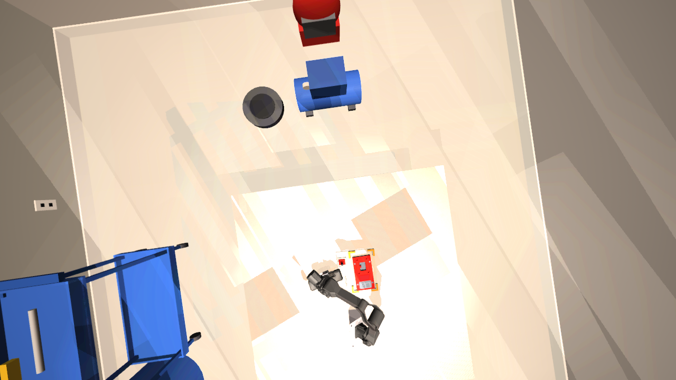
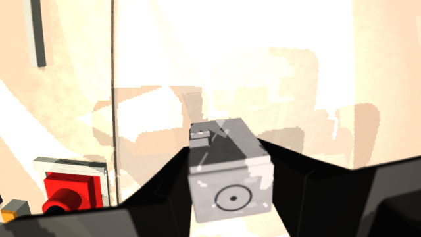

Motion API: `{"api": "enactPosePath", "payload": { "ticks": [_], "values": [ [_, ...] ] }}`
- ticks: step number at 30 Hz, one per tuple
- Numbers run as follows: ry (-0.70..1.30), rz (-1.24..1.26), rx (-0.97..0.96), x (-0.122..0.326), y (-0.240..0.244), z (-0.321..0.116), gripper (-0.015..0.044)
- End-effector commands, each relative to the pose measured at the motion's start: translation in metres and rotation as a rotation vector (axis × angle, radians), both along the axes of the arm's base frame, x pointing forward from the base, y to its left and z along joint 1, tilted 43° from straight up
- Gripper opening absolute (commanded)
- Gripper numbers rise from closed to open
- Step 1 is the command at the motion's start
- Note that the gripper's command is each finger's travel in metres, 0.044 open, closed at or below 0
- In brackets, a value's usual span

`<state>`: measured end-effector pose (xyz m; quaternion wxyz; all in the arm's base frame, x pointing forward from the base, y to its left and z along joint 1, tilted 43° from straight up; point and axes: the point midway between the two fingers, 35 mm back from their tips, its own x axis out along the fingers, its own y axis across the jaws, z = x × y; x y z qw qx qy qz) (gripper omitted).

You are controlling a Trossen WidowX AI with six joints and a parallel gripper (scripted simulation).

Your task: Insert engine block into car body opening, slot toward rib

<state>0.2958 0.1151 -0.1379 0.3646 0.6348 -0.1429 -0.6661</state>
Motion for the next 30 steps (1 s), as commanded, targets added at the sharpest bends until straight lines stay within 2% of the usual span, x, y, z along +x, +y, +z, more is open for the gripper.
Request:
{"api": "enactPosePath", "payload": {
  "ticks": [1, 16, 30],
  "values": [
    [0.007, 0.001, -0.008, -0.002, -0.007, -0.005, 0.0000],
    [0.007, 0.001, -0.009, 0.000, -0.018, -0.016, 0.0000],
    [0.001, 0.008, -0.002, 0.001, -0.012, -0.013, 0.0367]
  ]
}}
